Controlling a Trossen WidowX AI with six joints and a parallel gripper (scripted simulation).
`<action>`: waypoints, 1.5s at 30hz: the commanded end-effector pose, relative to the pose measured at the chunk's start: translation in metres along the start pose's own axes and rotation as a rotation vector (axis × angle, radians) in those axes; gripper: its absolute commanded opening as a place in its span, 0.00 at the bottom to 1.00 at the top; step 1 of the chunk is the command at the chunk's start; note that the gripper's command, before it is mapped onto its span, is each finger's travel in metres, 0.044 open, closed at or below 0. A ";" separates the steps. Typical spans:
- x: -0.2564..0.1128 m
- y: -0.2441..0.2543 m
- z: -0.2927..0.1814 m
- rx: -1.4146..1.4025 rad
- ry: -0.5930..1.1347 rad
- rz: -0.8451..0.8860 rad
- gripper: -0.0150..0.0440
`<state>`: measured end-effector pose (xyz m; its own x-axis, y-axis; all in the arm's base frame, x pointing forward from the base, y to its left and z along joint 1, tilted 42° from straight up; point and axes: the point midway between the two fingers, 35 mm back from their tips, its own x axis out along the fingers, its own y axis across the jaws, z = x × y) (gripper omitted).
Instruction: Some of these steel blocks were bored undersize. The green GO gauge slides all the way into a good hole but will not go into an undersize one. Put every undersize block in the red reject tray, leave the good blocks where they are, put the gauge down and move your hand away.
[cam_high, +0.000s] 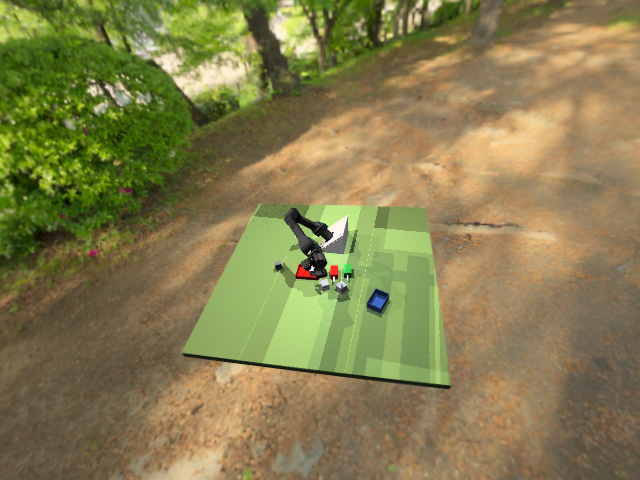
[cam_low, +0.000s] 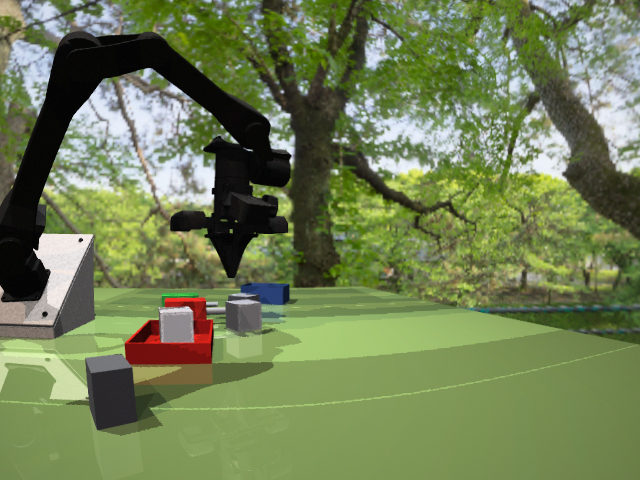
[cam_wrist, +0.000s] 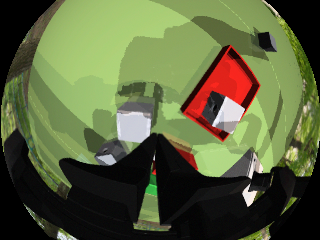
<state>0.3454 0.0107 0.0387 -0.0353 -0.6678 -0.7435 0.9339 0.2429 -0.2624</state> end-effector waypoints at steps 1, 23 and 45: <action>0.000 0.000 0.000 0.003 -0.001 0.001 0.25; -0.001 0.014 -0.009 -0.063 -0.002 0.004 0.72; -0.002 0.015 -0.009 -0.070 0.000 0.004 0.30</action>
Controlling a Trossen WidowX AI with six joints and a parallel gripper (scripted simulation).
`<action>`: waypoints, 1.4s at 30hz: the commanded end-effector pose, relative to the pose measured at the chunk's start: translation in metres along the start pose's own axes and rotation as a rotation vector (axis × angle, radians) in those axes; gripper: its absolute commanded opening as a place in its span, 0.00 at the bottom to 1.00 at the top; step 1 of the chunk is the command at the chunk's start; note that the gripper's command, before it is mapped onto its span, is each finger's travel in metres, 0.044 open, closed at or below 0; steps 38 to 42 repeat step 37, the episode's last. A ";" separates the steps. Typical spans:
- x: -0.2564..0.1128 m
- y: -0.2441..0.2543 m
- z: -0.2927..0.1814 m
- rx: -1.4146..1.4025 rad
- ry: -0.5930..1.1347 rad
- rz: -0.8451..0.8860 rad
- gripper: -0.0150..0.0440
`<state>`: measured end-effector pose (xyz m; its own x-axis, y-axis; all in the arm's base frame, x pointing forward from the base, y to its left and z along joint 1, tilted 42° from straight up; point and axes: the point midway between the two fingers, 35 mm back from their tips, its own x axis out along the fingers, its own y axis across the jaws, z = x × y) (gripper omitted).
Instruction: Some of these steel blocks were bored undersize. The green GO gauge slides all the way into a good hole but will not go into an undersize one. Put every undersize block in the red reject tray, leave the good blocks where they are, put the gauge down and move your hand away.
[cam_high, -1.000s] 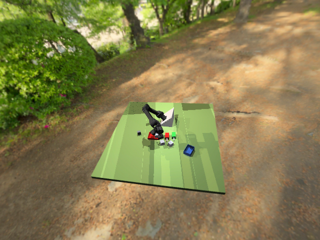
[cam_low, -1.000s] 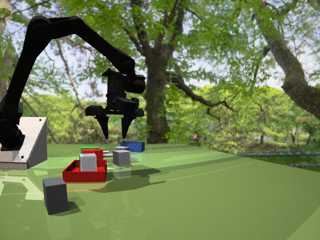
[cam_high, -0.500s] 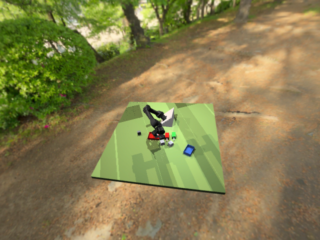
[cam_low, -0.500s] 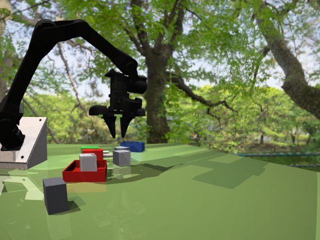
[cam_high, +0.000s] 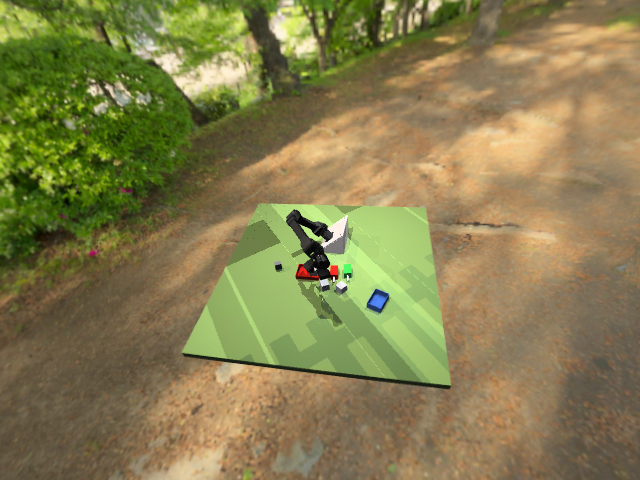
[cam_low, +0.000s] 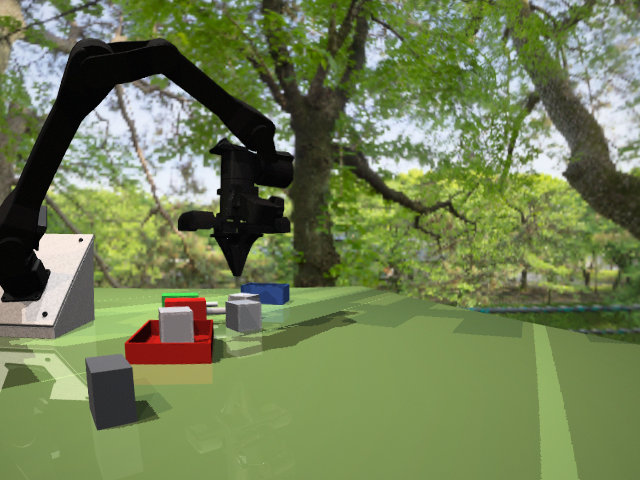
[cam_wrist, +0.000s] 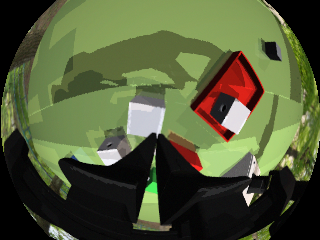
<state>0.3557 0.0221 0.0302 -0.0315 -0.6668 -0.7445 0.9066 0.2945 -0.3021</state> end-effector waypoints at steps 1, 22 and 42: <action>0.000 0.000 0.000 0.001 0.000 0.000 0.34; -0.072 -0.056 -0.031 -0.941 0.009 0.001 1.00; -0.101 -0.090 -0.042 -1.396 0.008 -0.010 1.00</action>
